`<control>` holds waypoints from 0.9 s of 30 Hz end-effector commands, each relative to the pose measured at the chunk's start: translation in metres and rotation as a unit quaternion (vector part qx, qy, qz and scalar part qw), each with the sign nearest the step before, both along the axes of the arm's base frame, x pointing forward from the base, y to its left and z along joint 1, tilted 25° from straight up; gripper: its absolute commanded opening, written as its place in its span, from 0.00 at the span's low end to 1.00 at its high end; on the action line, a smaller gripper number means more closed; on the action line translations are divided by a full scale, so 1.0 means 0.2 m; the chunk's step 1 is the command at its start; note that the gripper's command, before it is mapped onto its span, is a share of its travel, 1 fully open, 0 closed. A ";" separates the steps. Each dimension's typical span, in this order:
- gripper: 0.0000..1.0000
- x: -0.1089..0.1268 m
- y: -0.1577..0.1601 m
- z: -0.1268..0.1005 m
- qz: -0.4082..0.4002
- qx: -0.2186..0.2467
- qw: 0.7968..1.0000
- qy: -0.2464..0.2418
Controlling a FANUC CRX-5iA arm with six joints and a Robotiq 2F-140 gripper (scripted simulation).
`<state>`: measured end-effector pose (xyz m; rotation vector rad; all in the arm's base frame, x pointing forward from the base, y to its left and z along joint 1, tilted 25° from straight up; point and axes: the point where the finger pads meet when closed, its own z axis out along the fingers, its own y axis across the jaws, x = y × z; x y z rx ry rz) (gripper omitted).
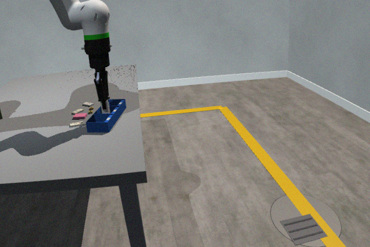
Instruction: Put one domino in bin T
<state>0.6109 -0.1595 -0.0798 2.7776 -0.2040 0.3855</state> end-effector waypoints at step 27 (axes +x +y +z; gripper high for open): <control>0.05 -0.02 0.03 0.09 0.000 0.000 1.000 0.000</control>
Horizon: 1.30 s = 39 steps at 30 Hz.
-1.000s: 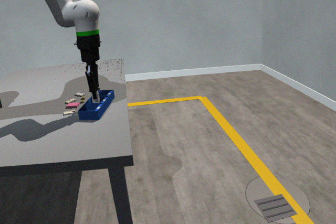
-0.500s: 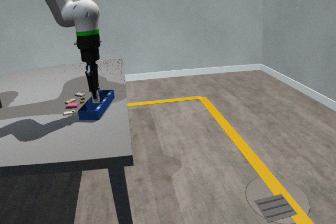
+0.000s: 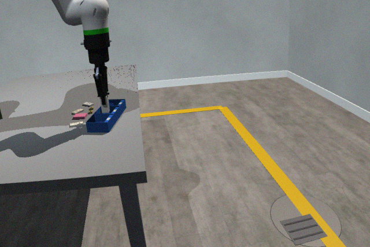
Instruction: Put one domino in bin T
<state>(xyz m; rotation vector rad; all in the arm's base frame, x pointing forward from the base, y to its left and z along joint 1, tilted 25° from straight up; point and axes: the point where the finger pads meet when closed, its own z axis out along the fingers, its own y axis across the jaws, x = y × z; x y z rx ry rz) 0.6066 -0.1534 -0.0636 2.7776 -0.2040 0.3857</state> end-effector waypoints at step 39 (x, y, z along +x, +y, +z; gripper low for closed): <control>0.05 0.08 0.45 0.05 0.000 0.000 1.000 0.000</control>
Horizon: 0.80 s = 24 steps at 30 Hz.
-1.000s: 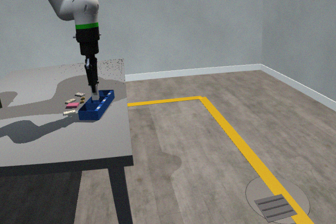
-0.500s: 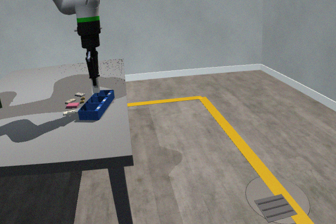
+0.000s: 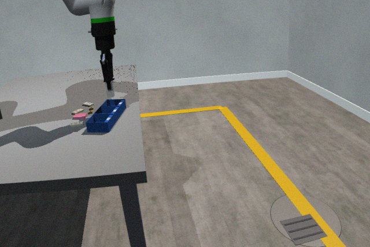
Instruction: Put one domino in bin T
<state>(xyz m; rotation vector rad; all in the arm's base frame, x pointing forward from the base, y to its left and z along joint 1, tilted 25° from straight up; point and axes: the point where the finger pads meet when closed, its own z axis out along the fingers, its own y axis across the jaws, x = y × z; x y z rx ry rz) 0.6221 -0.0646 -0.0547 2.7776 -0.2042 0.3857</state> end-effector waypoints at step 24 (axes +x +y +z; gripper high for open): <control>0.05 0.06 -0.09 -0.24 0.000 0.000 1.000 0.000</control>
